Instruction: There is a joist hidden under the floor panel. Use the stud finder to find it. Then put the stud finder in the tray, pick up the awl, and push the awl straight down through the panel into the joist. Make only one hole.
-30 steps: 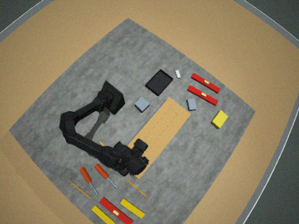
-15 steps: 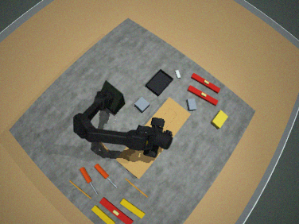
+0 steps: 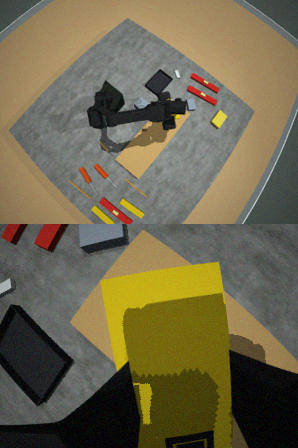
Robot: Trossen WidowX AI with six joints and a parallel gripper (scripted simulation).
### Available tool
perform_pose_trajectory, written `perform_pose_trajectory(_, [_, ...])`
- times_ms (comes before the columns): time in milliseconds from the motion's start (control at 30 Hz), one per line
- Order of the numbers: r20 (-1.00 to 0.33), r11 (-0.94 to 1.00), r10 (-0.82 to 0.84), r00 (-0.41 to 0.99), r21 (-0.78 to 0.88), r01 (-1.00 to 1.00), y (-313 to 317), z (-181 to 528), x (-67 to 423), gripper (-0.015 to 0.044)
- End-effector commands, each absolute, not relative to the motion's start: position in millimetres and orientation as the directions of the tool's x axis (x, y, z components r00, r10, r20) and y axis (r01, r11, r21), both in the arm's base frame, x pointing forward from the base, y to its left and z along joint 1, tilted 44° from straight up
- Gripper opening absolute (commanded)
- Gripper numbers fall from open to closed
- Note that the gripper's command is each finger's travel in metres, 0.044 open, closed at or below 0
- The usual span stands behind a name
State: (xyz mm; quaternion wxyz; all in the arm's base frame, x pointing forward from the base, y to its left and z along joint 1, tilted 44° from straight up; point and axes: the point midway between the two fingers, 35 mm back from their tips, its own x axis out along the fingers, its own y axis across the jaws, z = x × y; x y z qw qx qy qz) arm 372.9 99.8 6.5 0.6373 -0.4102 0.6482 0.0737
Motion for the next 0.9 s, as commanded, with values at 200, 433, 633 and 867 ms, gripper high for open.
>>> perform_pose_trajectory(200, [-0.915, 0.526, -0.394, 0.089, -0.304, -0.794, 166.7, -53.5, 337.7, 0.0000])
perform_pose_trajectory(433, [-0.920, 0.415, -0.391, 0.036, -0.210, -0.885, 204.2, -96.9, 299.1, 0.0000])
perform_pose_trajectory(633, [-0.915, 0.314, -0.402, -0.010, -0.127, -0.941, 228.1, -132.7, 260.1, 0.0000])
perform_pose_trajectory(867, [-0.900, 0.199, -0.431, -0.058, -0.032, -0.980, 244.8, -171.6, 211.2, 0.0000])
